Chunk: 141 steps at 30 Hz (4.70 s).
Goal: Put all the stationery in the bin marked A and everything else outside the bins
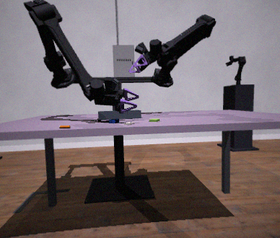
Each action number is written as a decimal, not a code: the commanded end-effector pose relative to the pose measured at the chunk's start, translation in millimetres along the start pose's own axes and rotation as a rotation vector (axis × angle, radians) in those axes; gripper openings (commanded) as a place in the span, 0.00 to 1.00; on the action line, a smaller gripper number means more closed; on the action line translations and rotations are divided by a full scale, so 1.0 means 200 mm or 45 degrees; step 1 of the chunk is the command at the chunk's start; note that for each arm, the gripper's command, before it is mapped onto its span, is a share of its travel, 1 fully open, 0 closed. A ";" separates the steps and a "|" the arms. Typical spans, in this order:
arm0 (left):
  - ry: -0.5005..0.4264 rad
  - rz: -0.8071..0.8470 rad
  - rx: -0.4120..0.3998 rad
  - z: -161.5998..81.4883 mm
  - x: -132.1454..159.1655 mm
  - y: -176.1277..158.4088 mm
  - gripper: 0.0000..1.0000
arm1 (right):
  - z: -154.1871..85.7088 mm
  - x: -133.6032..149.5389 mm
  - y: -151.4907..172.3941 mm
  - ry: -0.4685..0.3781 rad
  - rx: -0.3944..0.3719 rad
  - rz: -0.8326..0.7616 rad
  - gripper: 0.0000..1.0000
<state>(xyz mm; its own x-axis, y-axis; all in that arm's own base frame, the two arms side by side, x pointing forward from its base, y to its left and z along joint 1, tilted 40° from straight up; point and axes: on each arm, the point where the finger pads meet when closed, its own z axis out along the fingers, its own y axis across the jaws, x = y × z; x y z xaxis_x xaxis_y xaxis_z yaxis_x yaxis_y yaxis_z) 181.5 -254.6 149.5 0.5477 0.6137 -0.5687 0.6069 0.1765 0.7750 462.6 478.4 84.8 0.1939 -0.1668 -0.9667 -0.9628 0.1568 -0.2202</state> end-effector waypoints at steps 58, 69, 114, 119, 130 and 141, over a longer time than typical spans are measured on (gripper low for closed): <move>-1.483 -0.777 -0.635 -1.06 -0.81 0.87 1.00 | 0.01 -0.02 0.00 -0.009 -0.003 -0.008 1.00; -1.494 -0.779 -0.637 -1.07 -0.81 0.87 1.00 | 0.01 -0.02 0.00 -0.009 -0.003 -0.008 1.00; -1.226 -0.631 -0.998 -1.06 -0.57 1.05 1.00 | 0.01 -0.02 0.00 -0.009 -0.003 -0.008 1.00; -1.151 -0.589 -1.090 -1.08 -0.50 1.10 1.00 | 0.01 -0.02 0.00 -0.009 -0.003 -0.008 1.00; -1.001 -0.507 -1.263 -1.13 -0.37 1.17 1.00 | 0.01 -0.02 0.00 -0.009 -0.003 -0.008 1.00; -0.831 -0.414 -1.444 -1.21 -0.24 1.24 1.00 | 0.01 -0.02 0.00 -0.009 -0.003 -0.008 1.00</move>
<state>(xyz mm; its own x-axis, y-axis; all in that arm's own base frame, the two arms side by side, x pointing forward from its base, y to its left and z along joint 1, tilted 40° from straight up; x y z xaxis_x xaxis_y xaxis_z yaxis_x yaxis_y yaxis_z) 172.2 -60.9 427.2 0.8158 -0.0165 -0.5781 0.1595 0.9672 0.1976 462.6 478.4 84.8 0.1939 -0.1668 -0.9667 -0.9628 0.1568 -0.2202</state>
